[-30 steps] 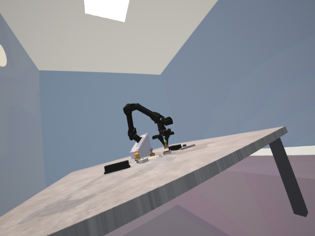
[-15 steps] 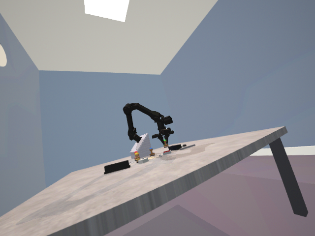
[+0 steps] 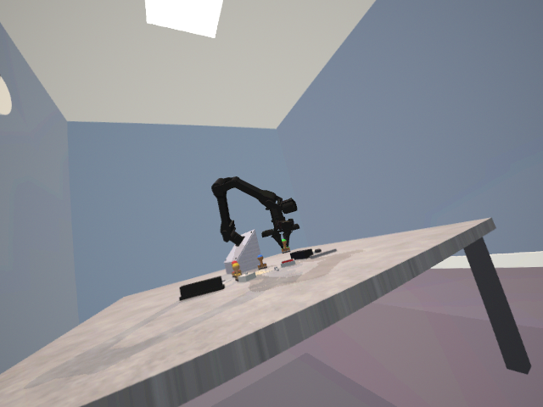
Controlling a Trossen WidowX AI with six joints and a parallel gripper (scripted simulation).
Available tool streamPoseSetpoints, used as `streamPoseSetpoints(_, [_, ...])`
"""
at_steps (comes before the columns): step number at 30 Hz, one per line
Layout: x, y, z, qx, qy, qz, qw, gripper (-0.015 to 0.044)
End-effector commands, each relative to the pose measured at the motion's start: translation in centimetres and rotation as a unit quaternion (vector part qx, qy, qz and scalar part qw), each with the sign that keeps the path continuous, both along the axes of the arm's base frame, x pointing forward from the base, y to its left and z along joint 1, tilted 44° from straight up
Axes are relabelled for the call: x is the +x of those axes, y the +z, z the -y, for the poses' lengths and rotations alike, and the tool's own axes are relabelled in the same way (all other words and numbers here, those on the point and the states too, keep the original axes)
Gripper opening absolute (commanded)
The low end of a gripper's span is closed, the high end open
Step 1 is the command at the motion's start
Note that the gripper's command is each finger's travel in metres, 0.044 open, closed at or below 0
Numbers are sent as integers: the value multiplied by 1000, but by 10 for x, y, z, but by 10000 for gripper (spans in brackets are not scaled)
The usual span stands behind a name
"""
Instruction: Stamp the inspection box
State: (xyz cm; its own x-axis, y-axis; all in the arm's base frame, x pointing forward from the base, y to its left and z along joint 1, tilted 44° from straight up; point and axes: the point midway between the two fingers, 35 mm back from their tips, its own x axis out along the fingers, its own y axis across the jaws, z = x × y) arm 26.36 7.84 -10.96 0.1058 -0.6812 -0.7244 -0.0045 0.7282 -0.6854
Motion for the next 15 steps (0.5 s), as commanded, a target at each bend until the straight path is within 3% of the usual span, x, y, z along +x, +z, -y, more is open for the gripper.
streamPoseSetpoints(1, [-1, 2, -3, 2, 0, 1, 1000, 0])
streamPoseSetpoints(15, [-2, 7, -7, 2, 0, 1, 1000, 0])
